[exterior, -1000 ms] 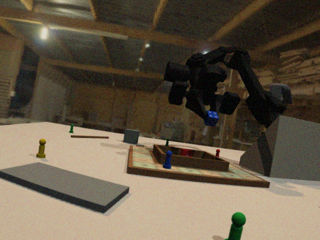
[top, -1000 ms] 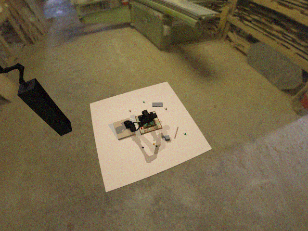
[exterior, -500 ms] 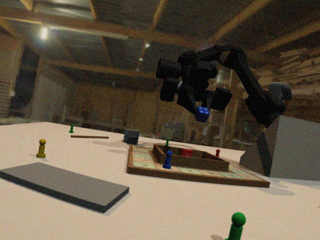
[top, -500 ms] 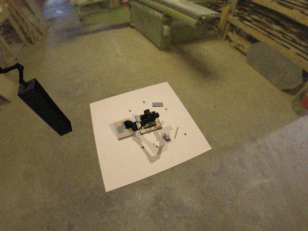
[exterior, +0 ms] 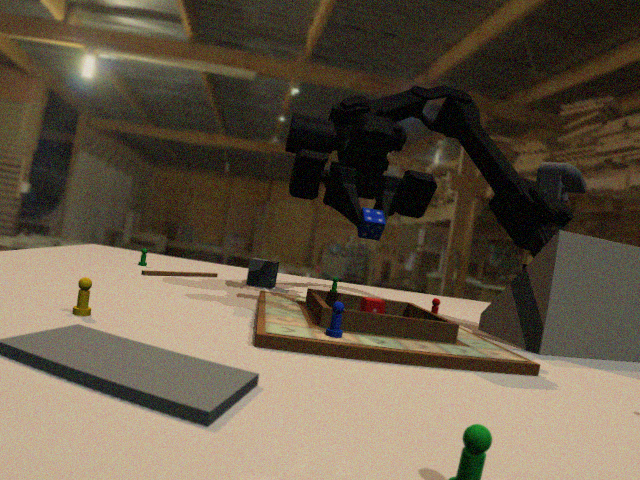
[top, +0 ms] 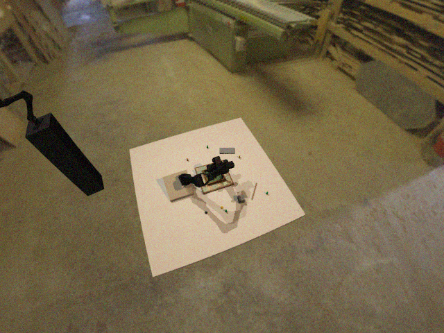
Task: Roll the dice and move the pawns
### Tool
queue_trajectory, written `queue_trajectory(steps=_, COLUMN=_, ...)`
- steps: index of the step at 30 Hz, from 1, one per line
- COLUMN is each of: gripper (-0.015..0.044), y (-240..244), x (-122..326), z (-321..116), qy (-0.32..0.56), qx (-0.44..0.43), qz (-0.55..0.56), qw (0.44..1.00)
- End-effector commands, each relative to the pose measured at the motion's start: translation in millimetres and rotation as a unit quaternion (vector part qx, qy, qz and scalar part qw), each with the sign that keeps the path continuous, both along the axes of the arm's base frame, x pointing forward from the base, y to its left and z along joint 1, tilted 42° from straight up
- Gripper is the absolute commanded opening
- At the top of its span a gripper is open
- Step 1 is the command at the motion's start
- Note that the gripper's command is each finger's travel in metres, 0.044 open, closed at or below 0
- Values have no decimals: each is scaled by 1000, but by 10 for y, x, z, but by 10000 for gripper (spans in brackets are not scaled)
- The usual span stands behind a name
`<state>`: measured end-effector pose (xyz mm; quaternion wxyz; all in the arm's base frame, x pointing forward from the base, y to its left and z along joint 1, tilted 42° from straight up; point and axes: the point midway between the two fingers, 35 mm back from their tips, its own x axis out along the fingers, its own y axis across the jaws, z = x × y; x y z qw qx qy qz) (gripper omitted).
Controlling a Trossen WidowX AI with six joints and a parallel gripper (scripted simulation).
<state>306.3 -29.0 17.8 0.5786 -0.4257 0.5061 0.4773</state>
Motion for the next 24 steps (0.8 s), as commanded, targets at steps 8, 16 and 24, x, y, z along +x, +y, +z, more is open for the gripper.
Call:
queue_trajectory(steps=8, gripper=0, y=2, x=31, z=15, qy=-3, qx=2, qz=3, qw=1000)
queue_trajectory(steps=16, gripper=0, y=-3, x=17, z=5, qy=-1, qx=0, qz=0, qw=1000)
queue_trajectory(steps=24, gripper=184, y=-3, x=17, z=5, qy=-1, qx=0, qz=0, qw=1000)
